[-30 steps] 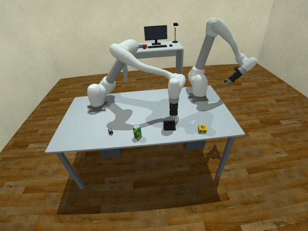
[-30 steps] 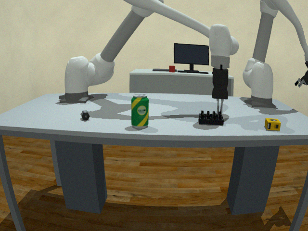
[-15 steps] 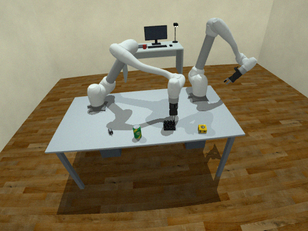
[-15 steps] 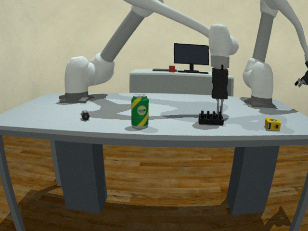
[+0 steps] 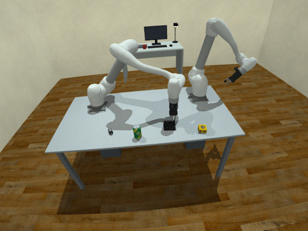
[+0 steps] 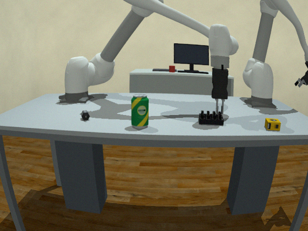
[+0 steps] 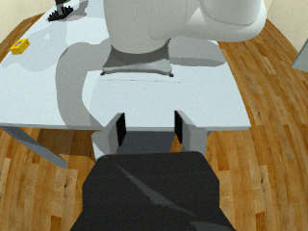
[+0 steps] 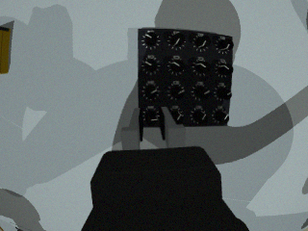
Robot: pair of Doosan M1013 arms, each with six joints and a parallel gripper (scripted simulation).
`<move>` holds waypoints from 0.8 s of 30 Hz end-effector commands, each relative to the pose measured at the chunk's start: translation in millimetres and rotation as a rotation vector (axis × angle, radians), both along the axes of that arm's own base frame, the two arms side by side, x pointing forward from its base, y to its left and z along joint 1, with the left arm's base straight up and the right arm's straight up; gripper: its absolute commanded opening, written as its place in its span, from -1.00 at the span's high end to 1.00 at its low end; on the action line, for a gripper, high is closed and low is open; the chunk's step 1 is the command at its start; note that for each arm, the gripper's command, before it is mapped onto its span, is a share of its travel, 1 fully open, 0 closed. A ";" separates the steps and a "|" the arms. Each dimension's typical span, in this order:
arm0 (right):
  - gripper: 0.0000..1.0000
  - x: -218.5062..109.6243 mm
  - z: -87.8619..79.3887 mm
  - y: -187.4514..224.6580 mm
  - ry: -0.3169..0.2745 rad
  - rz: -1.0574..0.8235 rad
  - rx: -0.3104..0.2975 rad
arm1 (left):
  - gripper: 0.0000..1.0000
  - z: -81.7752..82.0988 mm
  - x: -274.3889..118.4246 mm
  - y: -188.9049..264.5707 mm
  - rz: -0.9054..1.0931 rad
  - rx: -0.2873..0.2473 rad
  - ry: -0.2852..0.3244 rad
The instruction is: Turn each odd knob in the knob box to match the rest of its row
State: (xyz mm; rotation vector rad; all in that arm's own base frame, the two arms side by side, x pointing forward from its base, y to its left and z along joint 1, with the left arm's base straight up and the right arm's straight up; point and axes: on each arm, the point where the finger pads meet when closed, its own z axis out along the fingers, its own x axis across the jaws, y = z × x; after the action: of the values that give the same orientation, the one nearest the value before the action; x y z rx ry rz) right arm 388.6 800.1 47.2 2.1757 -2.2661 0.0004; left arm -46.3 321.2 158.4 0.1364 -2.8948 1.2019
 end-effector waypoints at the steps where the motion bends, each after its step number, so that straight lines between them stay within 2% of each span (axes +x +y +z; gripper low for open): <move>1: 0.07 0.1 1.3 0.5 0.000 0.000 0.002 | -1.00 0.4 -0.1 0.2 0.000 0.001 0.000; 14: 0.07 0.1 2.0 0.5 0.000 0.000 0.002 | -1.00 0.4 -0.1 0.2 0.000 0.001 0.000; 19: 0.07 0.1 9.0 0.5 0.000 0.000 0.002 | -1.00 0.4 -0.1 0.2 0.000 0.001 0.000; 24: 0.07 0.1 31.1 0.4 0.000 0.000 0.002 | -1.00 0.4 -0.1 0.2 0.000 0.001 0.000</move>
State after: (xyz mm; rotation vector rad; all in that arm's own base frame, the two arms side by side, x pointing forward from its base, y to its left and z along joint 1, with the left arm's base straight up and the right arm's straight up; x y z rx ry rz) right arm 388.6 800.1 69.4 2.1758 -2.2662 0.0002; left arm -46.3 321.2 158.4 0.1364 -2.8948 1.2019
